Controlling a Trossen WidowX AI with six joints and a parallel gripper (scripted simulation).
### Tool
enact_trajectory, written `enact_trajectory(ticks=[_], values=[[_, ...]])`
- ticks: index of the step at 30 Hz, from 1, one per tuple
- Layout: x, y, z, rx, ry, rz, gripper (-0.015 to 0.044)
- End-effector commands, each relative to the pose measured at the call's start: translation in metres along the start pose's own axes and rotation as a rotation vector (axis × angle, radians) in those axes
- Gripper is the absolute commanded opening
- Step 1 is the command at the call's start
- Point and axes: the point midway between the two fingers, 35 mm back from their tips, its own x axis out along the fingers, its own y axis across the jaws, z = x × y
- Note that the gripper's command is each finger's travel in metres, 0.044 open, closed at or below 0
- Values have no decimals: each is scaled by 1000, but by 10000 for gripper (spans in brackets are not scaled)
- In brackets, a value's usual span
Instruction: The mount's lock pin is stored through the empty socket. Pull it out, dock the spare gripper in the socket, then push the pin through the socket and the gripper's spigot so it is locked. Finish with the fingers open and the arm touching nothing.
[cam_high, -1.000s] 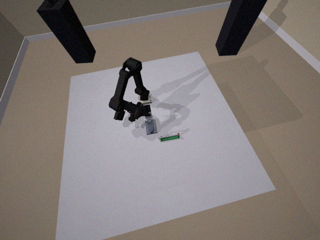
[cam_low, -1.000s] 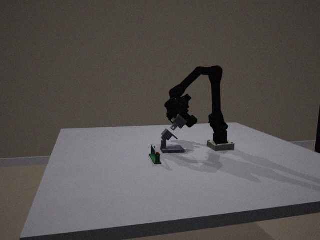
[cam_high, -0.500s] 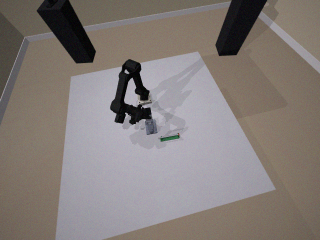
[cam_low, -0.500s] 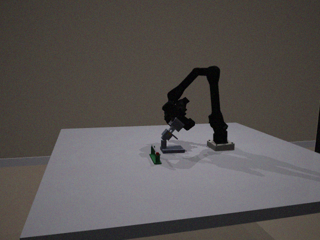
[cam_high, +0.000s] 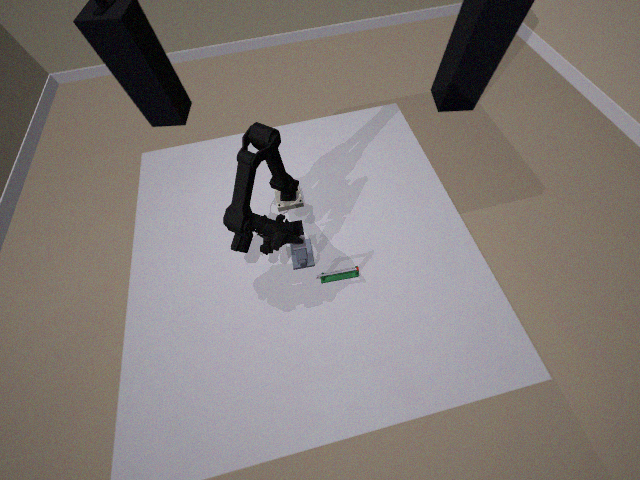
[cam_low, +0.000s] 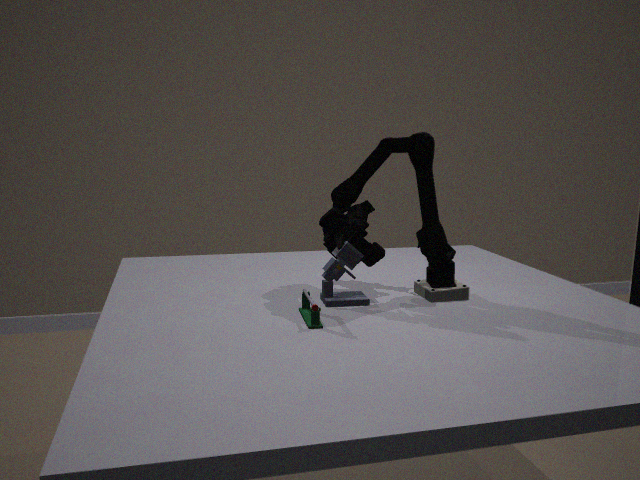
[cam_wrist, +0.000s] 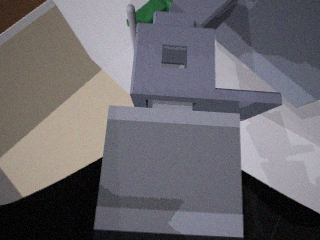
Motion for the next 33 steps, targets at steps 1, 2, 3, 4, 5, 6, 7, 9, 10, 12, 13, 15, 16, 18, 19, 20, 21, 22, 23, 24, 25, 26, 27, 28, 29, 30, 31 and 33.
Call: enact_trajectory(ticks=[1, 2, 3, 4, 5, 6, 7, 9, 10, 12, 13, 15, 16, 18, 19, 20, 21, 22, 23, 24, 25, 26, 27, 28, 29, 30, 31, 33], values=[[2, 2, 4, 6, 5, 14, 0], [3, 2, 5, 6, 5, 14, 0], [4, 2, 6, 6, 5, 14, 0], [4, 2, 7, 6, 5, 14, 0], [5, 2, 8, 6, 5, 14, 0], [5, 2, 8, 6, 5, 14, 0], [5, 2, 8, 6, 5, 14, 0], [4, 0, 6, 5, 2, 1, 0], [4, 0, 6, 5, 2, 1, 0], [4, 0, 6, 5, 2, 1, 0], [4, 0, 6, 5, 2, 1, 0], [4, 0, 6, 5, 2, 1, 0], [4, 0, 6, 5, 2, 1, 0], [4, 0, 6, 5, 2, 1, 0], [4, 0, 6, 5, 2, 1, 26], [4, 0, 6, 5, 2, 1, 53], [4, 0, 6, 5, 2, 1, 79], [4, 0, 6, 5, 2, 1, 105], [4, 0, 6, 5, 2, 1, 131], [4, 0, 6, 5, 2, 1, 157], [4, 0, 6, 5, 2, 1, 184], [4, 0, 6, 5, 2, 1, 210], [4, 0, 6, 5, 2, 1, 236], [4, 0, 6, 5, 2, 1, 263], [4, 0, 6, 5, 2, 1, 289], [4, 0, 6, 5, 2, 1, 315], [4, 0, 6, 5, 2, 1, 341], [4, 0, 6, 5, 2, 1, 394]])
